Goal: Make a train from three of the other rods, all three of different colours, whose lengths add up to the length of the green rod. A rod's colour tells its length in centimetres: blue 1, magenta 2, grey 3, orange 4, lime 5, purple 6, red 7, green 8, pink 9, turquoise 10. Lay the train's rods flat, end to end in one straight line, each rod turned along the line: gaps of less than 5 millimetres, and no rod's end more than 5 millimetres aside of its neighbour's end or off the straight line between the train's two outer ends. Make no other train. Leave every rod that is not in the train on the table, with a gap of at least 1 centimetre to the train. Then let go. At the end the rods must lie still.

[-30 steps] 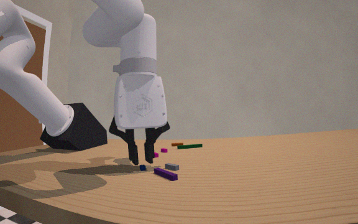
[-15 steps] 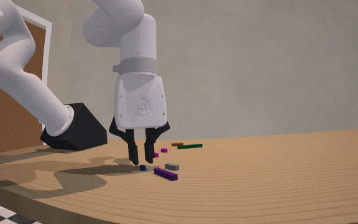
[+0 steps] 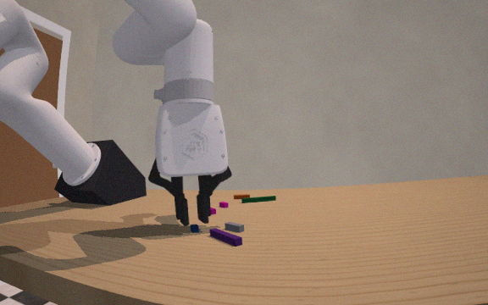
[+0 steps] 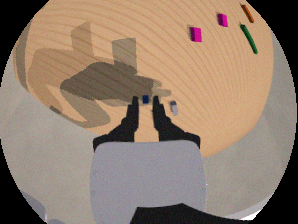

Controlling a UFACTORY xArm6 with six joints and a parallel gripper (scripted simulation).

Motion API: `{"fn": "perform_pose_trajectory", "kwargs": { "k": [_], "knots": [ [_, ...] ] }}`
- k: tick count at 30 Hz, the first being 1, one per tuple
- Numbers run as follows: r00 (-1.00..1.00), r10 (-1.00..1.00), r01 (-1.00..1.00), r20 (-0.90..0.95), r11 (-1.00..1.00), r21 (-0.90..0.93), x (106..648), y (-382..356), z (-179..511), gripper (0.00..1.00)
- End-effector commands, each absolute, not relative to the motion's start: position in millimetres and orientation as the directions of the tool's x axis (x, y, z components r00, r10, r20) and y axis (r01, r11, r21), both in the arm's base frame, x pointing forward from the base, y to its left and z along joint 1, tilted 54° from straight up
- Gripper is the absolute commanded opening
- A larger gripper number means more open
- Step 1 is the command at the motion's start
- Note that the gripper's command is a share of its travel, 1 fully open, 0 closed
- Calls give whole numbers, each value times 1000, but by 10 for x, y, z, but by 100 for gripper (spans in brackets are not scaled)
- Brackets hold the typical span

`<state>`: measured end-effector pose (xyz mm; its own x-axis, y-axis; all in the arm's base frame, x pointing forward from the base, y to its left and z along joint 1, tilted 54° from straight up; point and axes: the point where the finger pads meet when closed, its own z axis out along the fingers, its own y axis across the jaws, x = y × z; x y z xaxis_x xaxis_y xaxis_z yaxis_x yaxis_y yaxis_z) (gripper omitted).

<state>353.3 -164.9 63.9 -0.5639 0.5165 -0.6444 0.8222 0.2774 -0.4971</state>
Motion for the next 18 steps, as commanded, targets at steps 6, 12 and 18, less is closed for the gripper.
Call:
{"fn": "perform_pose_trajectory", "kwargs": {
  "k": [6, 12, 18],
  "knots": [
    [-563, 516, 823, -645, 279, -495, 3537, -1697, 606, 24],
    [-563, 516, 823, -645, 279, -495, 3535, -1723, 587, 24],
    [-563, 516, 823, -645, 279, -495, 3533, -1744, 571, 24]
  ]
}}
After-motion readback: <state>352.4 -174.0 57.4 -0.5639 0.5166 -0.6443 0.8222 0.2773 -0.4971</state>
